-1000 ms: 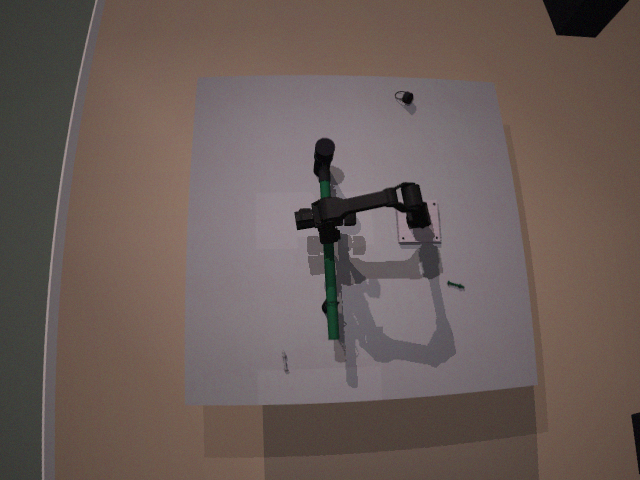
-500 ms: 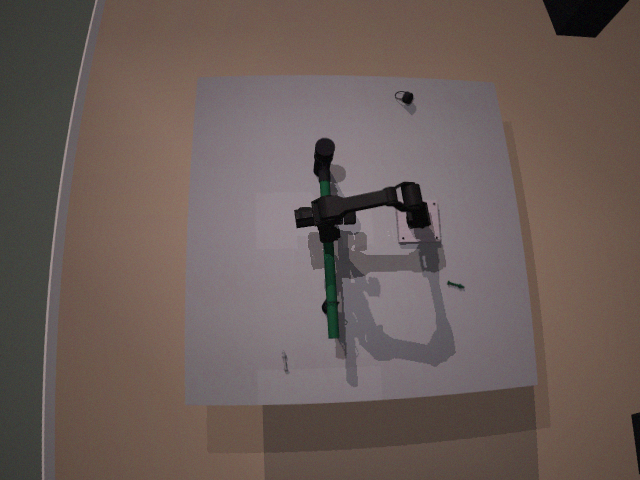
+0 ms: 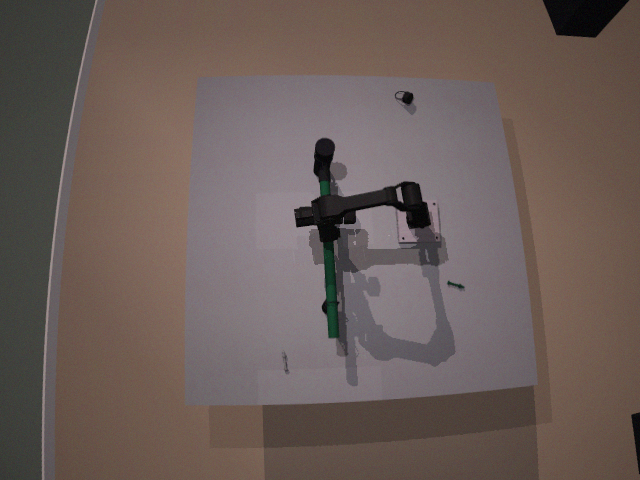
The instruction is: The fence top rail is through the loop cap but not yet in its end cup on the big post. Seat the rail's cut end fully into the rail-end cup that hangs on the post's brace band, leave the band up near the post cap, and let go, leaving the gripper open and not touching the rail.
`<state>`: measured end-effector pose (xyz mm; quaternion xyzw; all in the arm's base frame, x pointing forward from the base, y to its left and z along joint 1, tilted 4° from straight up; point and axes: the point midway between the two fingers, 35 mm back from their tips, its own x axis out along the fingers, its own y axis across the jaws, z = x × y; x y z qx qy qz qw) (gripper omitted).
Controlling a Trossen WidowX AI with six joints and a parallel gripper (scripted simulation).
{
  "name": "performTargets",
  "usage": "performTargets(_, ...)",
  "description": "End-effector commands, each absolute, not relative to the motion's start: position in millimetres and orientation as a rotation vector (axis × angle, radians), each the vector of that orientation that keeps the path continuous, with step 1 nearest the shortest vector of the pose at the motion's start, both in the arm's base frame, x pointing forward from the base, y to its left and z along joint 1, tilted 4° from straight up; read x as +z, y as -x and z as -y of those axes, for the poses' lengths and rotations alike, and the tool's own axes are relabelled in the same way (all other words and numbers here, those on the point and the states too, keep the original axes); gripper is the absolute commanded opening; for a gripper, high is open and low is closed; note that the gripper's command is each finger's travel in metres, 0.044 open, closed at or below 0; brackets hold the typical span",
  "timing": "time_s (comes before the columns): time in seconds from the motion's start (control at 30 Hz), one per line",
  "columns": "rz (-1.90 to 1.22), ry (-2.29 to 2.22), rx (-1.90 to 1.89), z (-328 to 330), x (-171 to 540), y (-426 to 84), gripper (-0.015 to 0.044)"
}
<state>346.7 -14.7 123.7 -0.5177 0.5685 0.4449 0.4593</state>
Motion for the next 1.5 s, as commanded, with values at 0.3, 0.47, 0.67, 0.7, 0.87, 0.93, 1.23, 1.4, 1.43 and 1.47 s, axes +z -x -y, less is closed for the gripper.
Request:
performTargets(0.3, -1.41, 1.286, 1.079, 27, 128, -346, 0.0)
performTargets(0.47, -1.41, 1.286, 1.079, 28, 128, -346, 0.0)
performTargets(0.67, -1.41, 1.286, 1.079, 30, 129, -346, 0.0)
performTargets(0.7, -1.41, 1.286, 1.078, 30, 129, -346, 0.0)
performTargets(0.87, -1.41, 1.286, 1.078, 32, 130, -346, 0.0)
performTargets(0.93, -1.41, 1.286, 1.078, 32, 130, -345, 0.0)
performTargets(1.23, -1.41, 1.286, 1.078, 34, 133, -345, 0.0)
performTargets(1.4, -1.41, 1.286, 1.078, 35, 134, -345, 0.0)
performTargets(1.43, -1.41, 1.286, 1.078, 35, 134, -345, 0.0)
performTargets(1.47, -1.41, 1.287, 1.078, 36, 133, -345, 0.0)
